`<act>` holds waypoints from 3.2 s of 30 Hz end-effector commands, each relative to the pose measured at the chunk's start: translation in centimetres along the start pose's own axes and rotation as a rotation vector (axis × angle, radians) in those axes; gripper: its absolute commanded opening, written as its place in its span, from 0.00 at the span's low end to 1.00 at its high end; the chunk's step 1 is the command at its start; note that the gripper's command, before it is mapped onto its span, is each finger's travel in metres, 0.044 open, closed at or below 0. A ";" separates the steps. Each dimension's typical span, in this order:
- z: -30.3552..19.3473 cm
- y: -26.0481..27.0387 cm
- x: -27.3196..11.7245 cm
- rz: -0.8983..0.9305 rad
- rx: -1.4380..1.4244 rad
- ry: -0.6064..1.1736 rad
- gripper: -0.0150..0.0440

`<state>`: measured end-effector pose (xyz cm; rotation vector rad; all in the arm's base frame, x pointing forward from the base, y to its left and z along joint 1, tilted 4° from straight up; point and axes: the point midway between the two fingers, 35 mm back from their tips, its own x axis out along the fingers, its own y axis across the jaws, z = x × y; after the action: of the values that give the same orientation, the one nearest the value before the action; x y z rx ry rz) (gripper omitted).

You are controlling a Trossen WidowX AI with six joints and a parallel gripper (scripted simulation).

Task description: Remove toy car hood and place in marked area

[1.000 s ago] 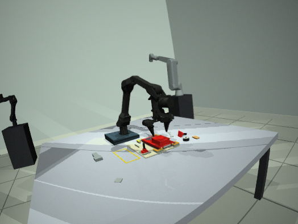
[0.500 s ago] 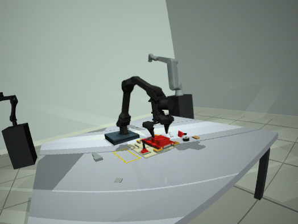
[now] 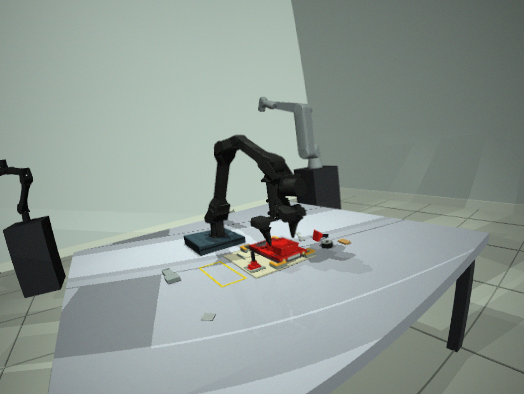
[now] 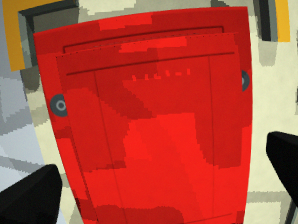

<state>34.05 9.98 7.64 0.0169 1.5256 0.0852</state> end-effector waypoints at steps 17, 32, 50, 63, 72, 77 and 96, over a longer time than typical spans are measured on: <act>-0.1 0.0 1.1 0.004 0.004 0.006 1.00; -0.1 0.1 1.8 0.004 0.004 0.006 1.00; 0.0 0.0 1.8 0.000 0.000 -0.001 0.74; 0.0 0.0 1.3 0.001 0.000 -0.001 0.25; 0.1 0.0 0.7 0.001 0.000 -0.001 0.25; 0.1 0.0 0.3 0.001 0.000 -0.001 0.25; 0.0 0.0 -0.9 0.002 0.000 0.000 0.25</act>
<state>33.95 9.94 8.19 0.0205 1.5304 0.0828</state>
